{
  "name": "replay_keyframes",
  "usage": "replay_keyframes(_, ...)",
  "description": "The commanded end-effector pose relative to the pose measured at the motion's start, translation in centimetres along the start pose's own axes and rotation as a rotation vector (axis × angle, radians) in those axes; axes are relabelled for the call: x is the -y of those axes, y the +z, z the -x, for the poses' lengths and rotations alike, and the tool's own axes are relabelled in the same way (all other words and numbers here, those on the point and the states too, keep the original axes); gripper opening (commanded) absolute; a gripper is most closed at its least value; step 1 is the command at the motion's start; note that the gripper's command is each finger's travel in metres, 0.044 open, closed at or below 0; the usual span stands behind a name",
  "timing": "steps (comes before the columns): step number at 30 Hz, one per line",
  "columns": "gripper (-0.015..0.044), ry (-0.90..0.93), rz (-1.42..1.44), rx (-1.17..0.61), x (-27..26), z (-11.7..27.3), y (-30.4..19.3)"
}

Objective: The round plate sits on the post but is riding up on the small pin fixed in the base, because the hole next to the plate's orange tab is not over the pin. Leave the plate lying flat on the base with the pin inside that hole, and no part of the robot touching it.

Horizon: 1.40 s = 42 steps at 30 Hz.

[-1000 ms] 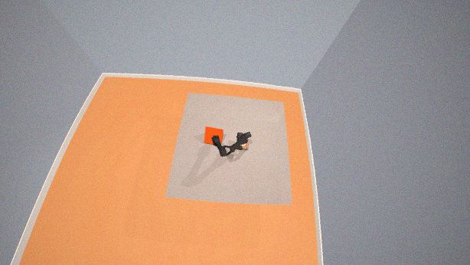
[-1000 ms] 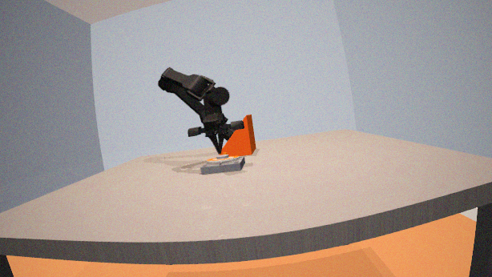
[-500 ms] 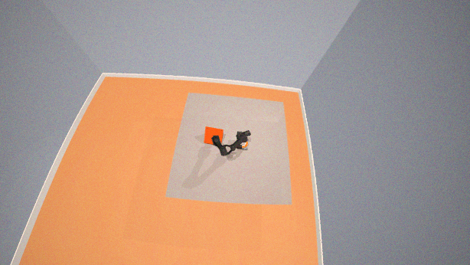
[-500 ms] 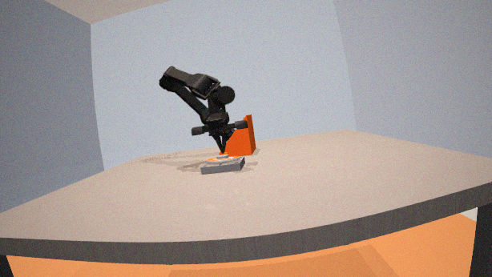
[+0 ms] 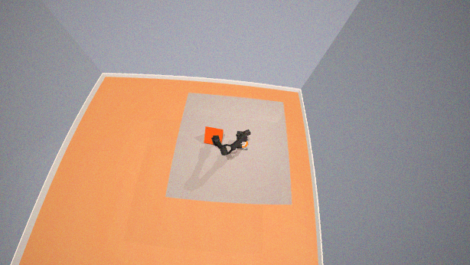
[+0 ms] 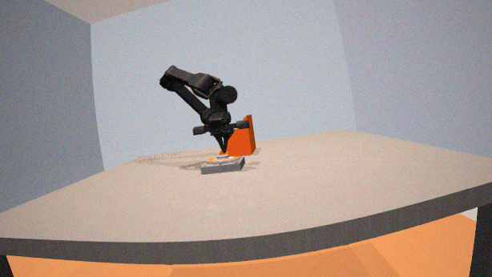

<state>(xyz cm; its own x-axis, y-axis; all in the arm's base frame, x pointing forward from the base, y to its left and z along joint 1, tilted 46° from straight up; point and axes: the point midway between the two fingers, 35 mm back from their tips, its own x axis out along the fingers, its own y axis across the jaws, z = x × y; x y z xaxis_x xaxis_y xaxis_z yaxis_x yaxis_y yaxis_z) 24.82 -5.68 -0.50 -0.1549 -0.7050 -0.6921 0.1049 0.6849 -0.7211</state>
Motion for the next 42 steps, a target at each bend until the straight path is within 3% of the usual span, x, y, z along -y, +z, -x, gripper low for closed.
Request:
replay_keyframes(1, 0.0000, 0.009, 0.005, -0.020, -0.7, -0.4, -0.2)
replay_keyframes(42, 0.0000, 0.011, 0.004, -0.019, -2.9, -0.4, 0.7)
